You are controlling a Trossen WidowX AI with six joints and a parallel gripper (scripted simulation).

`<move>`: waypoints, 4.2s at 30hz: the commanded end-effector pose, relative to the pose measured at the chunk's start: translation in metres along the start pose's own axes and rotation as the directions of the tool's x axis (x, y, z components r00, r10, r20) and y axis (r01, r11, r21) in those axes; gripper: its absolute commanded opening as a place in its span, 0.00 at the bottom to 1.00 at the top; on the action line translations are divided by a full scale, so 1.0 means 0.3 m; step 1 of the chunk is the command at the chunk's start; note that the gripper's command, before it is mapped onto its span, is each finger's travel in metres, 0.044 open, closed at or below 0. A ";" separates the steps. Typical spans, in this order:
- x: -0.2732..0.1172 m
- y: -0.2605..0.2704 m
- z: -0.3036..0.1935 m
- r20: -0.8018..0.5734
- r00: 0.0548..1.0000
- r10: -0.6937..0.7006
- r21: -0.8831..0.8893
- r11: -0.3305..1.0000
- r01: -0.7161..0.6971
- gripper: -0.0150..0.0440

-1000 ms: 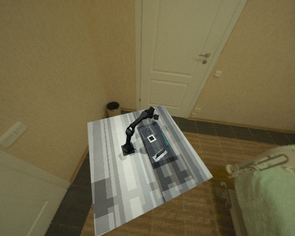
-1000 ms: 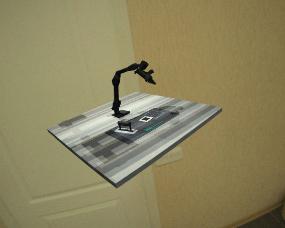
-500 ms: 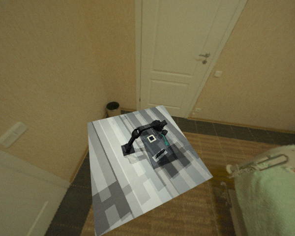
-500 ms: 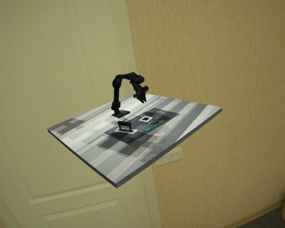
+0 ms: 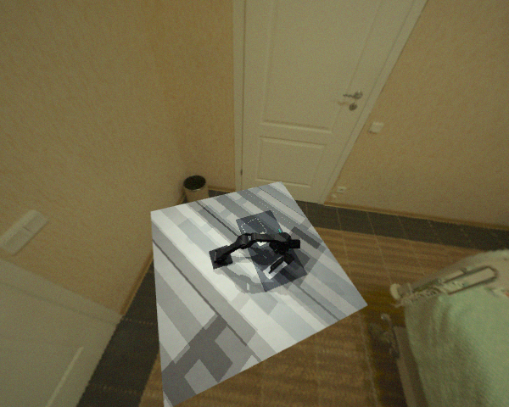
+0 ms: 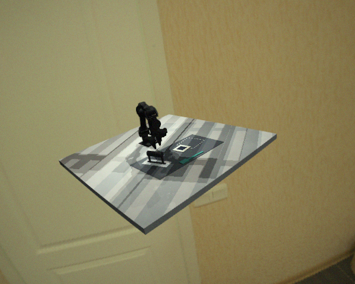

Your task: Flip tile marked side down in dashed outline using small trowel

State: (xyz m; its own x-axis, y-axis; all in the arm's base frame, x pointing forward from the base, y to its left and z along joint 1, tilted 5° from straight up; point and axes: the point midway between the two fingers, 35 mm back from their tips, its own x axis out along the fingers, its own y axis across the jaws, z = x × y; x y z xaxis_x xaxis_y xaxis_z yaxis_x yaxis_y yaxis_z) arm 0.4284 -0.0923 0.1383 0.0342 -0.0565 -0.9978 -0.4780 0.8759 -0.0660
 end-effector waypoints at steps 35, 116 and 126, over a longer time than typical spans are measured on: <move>0.179 -0.047 -0.070 -0.049 0.998 0.025 0.010 1.000 -0.025 0.67; 0.180 -0.047 -0.070 -0.049 0.998 0.025 -0.927 0.371 -0.055 0.71; 0.180 -0.047 -0.070 -0.049 0.998 0.025 -0.927 0.371 -0.055 0.71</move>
State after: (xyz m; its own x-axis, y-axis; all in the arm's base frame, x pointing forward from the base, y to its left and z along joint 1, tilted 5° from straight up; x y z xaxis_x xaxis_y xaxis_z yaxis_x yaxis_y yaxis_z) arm 0.4185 -0.1176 0.0856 -0.0208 -0.0568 -0.9982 -0.9935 -0.1108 0.0270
